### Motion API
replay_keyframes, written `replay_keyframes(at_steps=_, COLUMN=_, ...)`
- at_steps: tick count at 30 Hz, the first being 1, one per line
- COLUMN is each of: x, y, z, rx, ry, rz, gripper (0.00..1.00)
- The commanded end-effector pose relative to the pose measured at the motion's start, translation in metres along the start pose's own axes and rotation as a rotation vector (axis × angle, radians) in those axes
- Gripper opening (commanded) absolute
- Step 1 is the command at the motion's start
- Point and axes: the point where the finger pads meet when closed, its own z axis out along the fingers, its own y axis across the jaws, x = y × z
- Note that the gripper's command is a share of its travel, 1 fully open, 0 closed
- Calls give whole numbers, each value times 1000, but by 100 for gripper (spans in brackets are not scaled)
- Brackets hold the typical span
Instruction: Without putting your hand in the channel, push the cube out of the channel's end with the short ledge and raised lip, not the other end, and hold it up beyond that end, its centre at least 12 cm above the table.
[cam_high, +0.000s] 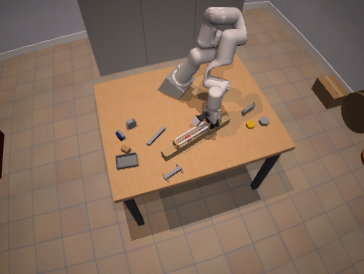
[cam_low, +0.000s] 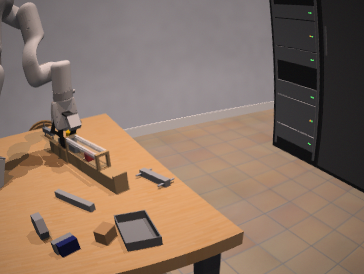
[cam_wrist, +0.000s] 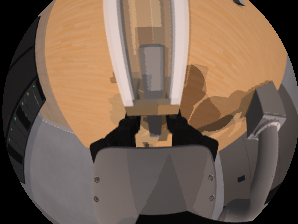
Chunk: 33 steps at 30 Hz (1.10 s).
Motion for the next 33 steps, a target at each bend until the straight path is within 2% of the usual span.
replay_keyframes(at_steps=1, x=0, y=-1, z=0, rx=2, ry=1, rz=0, gripper=38)
replay_keyframes(at_steps=25, x=0, y=-1, z=-1, rx=2, ry=1, rz=0, gripper=38)
replay_keyframes(at_steps=28, x=0, y=-1, z=-7, rx=2, ry=1, rz=0, gripper=38)
replay_keyframes(at_steps=31, x=0, y=-1, z=-23, rx=2, ry=1, rz=0, gripper=38)
replay_keyframes(at_steps=33, x=0, y=-1, z=-23, rx=2, ry=1, rz=0, gripper=38)
